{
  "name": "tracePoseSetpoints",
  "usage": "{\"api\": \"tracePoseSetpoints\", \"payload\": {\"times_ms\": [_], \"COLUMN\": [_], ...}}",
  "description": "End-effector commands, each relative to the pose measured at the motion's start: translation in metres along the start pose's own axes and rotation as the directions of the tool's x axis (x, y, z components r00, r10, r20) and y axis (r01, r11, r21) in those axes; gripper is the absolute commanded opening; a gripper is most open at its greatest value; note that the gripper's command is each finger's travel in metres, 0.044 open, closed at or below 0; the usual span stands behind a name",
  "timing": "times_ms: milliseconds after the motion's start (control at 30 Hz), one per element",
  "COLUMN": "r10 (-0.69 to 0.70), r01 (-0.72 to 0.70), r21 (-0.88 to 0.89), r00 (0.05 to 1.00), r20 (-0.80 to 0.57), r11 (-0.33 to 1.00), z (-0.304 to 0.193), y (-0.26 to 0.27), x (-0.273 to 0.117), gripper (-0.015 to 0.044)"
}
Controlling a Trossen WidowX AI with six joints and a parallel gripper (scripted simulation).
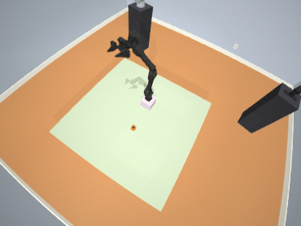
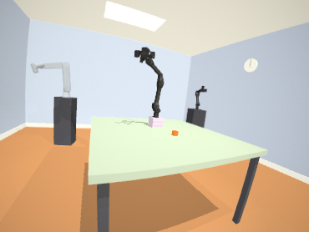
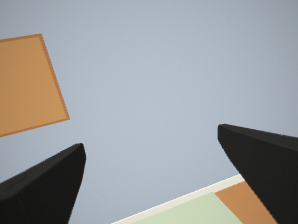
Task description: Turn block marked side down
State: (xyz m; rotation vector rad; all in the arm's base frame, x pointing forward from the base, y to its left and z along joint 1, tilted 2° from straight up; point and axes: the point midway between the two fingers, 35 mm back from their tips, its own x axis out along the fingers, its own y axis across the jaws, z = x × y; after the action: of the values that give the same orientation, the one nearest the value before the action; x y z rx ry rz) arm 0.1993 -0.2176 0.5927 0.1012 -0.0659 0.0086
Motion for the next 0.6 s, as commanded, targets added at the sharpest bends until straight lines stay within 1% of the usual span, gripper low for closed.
{"api": "tracePoseSetpoints", "payload": {"times_ms": [0,33,267,400,567], "r10": [0.000,0.001,0.018,0.037,0.070], "r01": [0.000,-0.001,-0.015,-0.015,0.009], "r21": [0.003,0.010,0.155,0.268,0.382], "r00": [1.000,1.000,1.000,0.996,0.979], "r20": [0.000,0.000,-0.018,-0.076,-0.192], "r11": [1.000,1.000,0.988,0.963,0.924], "z": [0.000,-0.002,-0.034,-0.074,-0.135], "y": [0.000,-0.001,-0.015,-0.023,-0.015], "x": [0.001,0.003,0.045,0.086,0.138], "gripper": [0.0426,0.0440,0.0440,0.0440,0.0440]}}
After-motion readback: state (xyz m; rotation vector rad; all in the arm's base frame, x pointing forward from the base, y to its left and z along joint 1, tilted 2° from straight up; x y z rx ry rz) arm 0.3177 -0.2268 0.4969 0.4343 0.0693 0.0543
